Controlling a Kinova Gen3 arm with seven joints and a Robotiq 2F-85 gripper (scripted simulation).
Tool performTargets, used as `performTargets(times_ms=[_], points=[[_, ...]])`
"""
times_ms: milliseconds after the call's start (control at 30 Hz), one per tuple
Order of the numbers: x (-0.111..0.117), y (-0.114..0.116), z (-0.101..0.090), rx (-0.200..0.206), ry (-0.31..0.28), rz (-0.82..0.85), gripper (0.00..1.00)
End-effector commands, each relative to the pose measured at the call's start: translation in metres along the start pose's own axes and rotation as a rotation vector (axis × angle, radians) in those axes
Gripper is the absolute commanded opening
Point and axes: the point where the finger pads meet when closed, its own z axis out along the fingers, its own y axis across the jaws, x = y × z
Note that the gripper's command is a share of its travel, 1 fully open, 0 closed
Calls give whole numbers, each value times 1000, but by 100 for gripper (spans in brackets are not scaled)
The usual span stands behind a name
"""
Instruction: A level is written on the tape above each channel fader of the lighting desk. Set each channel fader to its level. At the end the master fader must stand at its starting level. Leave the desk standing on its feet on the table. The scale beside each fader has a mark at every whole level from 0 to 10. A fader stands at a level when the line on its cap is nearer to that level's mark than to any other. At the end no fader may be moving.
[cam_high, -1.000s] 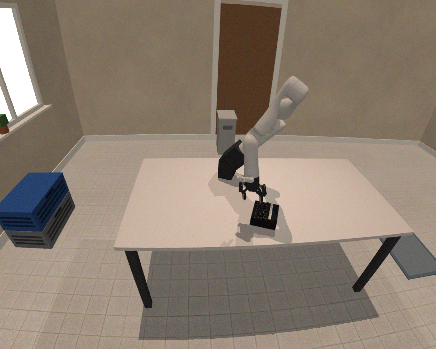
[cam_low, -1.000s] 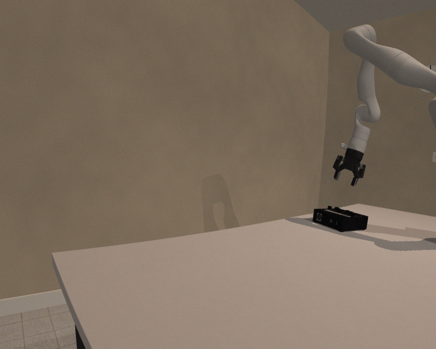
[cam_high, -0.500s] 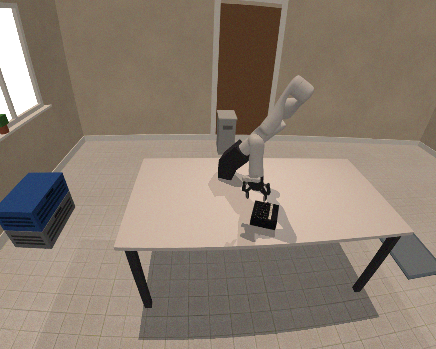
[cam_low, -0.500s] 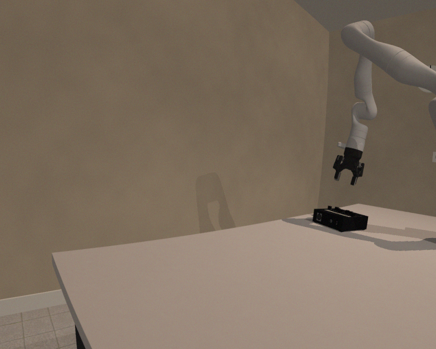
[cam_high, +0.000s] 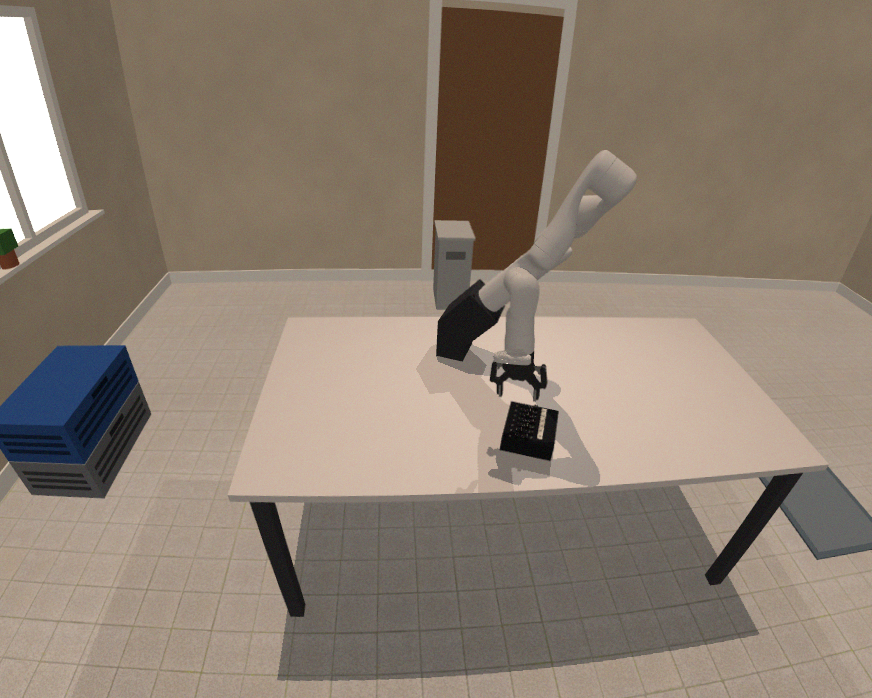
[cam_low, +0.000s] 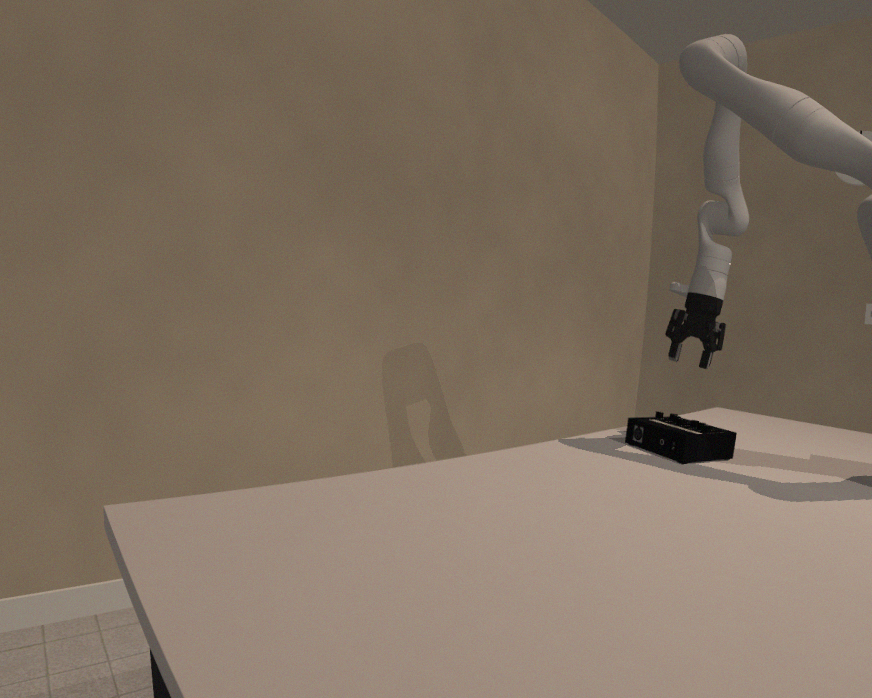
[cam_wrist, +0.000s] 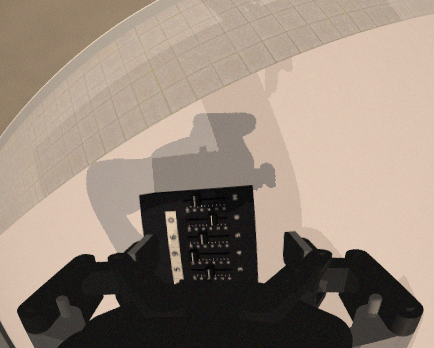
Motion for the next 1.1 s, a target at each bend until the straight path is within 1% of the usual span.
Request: performTargets(times_ms=[0,233,267,533,567,833,867,1067], points=[[-4,-8,-2,-12,-8,-45,100],[-4,-8,-2,-12,-8,-45,100],[-11,-15,-3,-29,-21,-99,100],[-11,-15,-3,-29,-21,-99,100],[-16,-21,-5,-43,-33,-150,100],[-16,-21,-5,-43,-33,-150,100],[-22,-26,-6,-56,-44,-195,100],[-22,-26,-6,-56,-44,-195,100]])
